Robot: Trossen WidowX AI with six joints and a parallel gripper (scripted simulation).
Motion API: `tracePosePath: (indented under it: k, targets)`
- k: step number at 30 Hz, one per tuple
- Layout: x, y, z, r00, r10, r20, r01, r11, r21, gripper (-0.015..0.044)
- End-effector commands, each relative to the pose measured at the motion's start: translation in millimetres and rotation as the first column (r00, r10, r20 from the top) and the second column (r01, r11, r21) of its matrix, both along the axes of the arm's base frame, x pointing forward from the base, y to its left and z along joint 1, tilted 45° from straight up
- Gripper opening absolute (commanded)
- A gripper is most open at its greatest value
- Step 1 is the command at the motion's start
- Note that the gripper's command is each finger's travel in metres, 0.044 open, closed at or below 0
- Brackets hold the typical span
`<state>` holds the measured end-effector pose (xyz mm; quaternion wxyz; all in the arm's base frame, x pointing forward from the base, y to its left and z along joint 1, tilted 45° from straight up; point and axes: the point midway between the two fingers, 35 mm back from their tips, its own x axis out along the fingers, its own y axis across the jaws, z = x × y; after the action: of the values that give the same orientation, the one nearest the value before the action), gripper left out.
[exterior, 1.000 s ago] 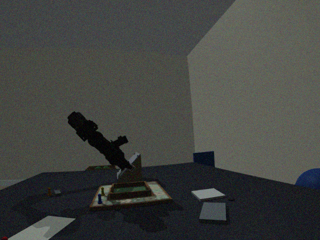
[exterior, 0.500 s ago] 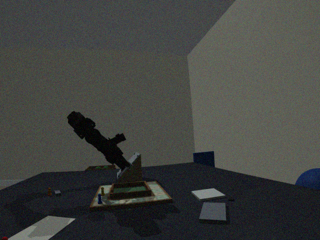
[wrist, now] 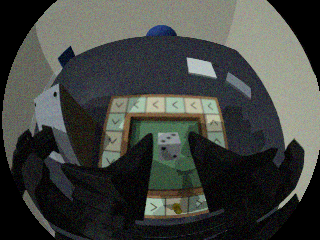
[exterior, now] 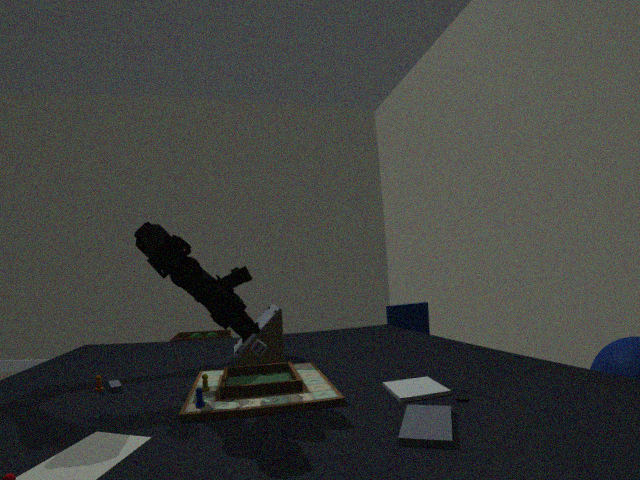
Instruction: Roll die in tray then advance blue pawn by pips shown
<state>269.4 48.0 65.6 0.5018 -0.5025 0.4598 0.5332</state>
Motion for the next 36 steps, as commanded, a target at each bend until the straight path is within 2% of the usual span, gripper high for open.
tracePosePath:
  k: [1, 3, 8, 10, 12, 16, 18, 21, 22, 23, 25, 28, 32, 34, 36]
  targets:
    - [-0.1, 8.7, 8.8, 1.000, -0.001, 0.000, 0.001, 1.000, 0.002, 0.0263]
    - [-2.0, 25.6, 26.0, 1.000, -0.001, 0.000, 0.001, 1.000, 0.006, 0.0315]
    - [-2.8, 27.4, 26.4, 1.000, -0.005, -0.006, 0.005, 1.000, -0.010, 0.0440]
    - [-5.2, 23.3, 12.6, 0.999, -0.031, -0.041, 0.024, 0.989, -0.147, 0.0440]
    - [-7.4, 17.2, -4.0, 0.997, -0.058, -0.054, 0.034, 0.932, -0.360, 0.0440]
    - [-2.9, 12.3, -20.2, 0.999, -0.012, 0.036, 0.033, 0.712, -0.701, 0.0440]
    - [-1.0, 13.2, -21.3, 0.998, 0.013, 0.060, 0.036, 0.667, -0.745, 0.0440]
    - [-1.0, 13.2, -21.3, 0.998, 0.013, 0.060, 0.036, 0.667, -0.745, 0.0440]
    - [-5.8, 15.3, -21.9, 1.000, -0.003, 0.021, 0.017, 0.724, -0.690, 0.0440]
    - [-5.8, 15.3, -21.9, 1.000, -0.003, 0.021, 0.017, 0.724, -0.690, 0.0440]
    - [3.0, 11.9, -18.7, 0.998, -0.040, 0.058, 0.069, 0.722, -0.688, 0.0387]
    - [40.7, -8.3, -2.9, 0.954, -0.205, 0.220, 0.300, 0.690, -0.659, 0.0309]
    - [88.3, -50.7, 24.1, 0.796, -0.417, 0.438, 0.605, 0.564, -0.562, 0.0204]
    - [105.7, -73.9, 37.4, 0.695, -0.492, 0.524, 0.719, 0.483, -0.499, 0.0200]
    - [111.2, -82.6, 42.3, 0.655, -0.516, 0.552, 0.756, 0.451, -0.475, 0.0200]
